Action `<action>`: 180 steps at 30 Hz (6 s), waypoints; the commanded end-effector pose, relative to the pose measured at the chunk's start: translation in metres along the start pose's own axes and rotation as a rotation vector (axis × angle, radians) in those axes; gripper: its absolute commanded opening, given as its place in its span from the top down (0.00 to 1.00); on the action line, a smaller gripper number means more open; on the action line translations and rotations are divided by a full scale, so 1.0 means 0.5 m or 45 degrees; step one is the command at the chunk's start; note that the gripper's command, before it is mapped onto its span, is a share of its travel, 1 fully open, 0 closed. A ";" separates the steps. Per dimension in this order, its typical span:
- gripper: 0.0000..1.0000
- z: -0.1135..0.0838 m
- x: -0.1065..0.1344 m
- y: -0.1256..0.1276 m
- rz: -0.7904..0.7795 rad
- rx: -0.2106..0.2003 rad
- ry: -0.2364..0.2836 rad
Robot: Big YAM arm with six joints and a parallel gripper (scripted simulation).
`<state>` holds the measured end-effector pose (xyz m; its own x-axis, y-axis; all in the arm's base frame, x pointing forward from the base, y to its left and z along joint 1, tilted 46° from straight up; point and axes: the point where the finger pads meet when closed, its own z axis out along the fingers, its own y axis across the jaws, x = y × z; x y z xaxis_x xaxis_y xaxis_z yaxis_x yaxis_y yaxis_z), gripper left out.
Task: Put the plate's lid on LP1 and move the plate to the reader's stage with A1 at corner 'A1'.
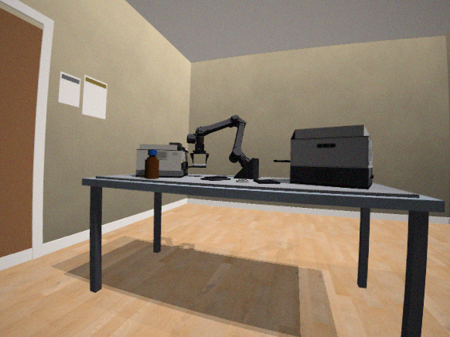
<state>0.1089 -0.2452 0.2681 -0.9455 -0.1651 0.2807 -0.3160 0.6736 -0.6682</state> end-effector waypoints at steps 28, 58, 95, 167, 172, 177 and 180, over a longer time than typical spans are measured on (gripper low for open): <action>0.00 -0.014 0.000 -0.025 0.016 0.035 -0.019; 0.00 0.014 0.006 -0.013 0.020 0.032 -0.007; 0.00 0.031 0.004 -0.001 0.017 0.013 -0.004; 0.14 -0.025 0.007 -0.031 0.041 0.052 -0.021; 0.14 -0.023 0.010 -0.035 0.033 0.042 -0.011; 0.14 -0.023 0.002 -0.027 0.019 0.038 -0.020; 0.14 -0.022 0.002 -0.017 0.015 0.031 -0.017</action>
<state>0.1086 -0.2463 0.2684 -0.9439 -0.1694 0.2833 -0.3211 0.6706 -0.6688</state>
